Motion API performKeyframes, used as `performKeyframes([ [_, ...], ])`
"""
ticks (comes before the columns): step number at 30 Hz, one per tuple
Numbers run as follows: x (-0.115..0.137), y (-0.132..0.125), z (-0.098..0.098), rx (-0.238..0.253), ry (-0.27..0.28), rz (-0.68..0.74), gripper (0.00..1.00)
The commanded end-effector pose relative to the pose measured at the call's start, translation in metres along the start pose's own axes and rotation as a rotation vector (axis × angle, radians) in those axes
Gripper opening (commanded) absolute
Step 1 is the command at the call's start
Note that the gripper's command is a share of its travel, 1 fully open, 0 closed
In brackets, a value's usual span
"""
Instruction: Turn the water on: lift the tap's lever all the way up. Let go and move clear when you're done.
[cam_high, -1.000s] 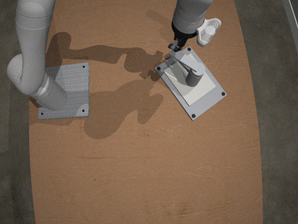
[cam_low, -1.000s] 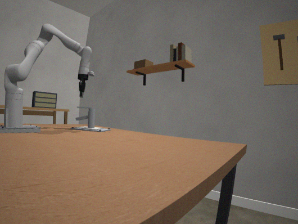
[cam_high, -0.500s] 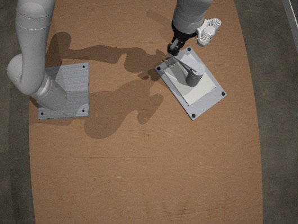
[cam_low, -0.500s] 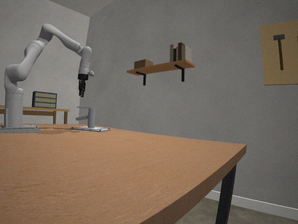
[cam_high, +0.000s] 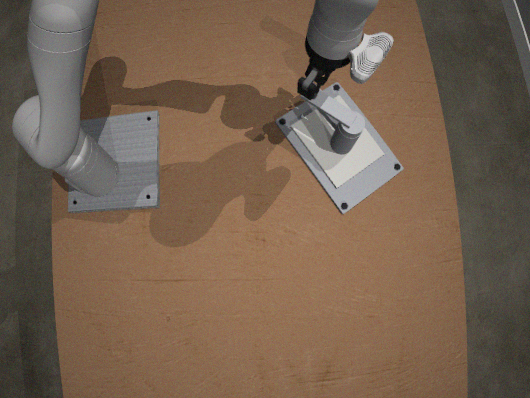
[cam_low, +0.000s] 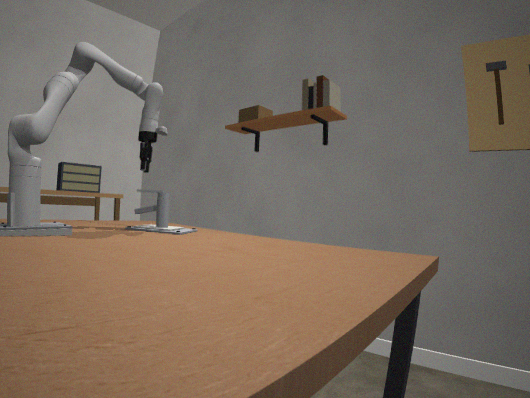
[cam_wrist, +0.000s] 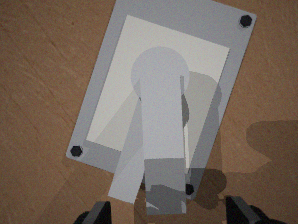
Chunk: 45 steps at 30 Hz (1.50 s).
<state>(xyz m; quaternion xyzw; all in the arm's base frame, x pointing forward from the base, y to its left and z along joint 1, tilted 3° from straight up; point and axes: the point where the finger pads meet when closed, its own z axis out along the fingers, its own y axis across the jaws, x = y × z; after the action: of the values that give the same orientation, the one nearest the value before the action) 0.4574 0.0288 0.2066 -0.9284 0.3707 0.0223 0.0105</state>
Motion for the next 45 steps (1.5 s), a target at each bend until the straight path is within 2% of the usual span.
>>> performKeyframes([
  [1,-0.001,-0.002,-0.002,0.009,0.002,0.010,0.71],
  [21,-0.002,-0.001,0.007,0.006,0.000,-0.002,0.71],
  [45,-0.001,-0.001,0.043,0.007,0.004,-0.001,0.71],
])
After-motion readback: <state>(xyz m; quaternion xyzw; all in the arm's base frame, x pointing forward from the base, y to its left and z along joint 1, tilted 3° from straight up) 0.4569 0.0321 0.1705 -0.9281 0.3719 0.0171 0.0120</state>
